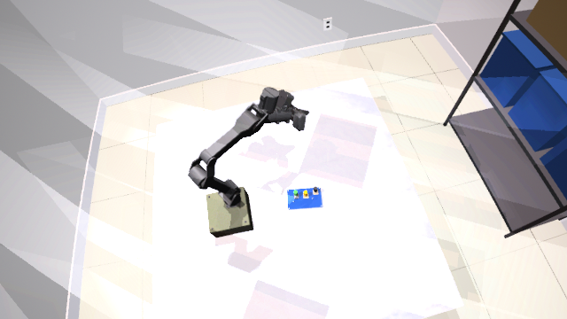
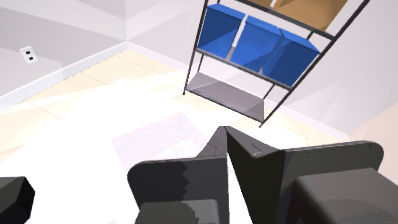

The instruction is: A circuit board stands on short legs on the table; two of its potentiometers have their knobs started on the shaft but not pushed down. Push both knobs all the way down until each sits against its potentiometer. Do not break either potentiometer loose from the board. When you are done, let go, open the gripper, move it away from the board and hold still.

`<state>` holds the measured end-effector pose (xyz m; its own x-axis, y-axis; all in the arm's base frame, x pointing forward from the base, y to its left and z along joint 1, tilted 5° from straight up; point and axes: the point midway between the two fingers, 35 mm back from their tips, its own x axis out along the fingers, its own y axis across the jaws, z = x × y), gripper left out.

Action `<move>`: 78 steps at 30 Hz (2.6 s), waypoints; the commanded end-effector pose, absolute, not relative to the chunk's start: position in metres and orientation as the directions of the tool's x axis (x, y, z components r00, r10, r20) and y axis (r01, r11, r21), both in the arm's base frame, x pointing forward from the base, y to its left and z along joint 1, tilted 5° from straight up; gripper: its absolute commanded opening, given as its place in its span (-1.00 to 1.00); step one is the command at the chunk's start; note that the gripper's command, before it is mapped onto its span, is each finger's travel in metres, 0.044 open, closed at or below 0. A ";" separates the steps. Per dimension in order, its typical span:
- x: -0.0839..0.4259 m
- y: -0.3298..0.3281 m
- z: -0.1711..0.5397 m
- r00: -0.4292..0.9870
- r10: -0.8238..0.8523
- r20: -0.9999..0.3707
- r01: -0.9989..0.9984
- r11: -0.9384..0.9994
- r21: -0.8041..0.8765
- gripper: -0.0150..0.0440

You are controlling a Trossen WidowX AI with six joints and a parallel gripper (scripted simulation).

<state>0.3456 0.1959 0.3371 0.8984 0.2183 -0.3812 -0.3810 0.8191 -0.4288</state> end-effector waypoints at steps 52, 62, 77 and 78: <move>0.289 0.012 0.052 0.057 -0.079 -0.995 0.136 0.988 -0.071 -0.49; 0.290 0.011 0.045 0.057 -0.079 -0.995 0.136 0.988 -0.071 -0.49; 0.291 0.010 0.031 0.056 -0.080 -0.995 0.136 0.988 -0.071 -0.49; 0.290 0.010 0.032 0.056 -0.080 -0.995 0.136 0.988 -0.071 -0.49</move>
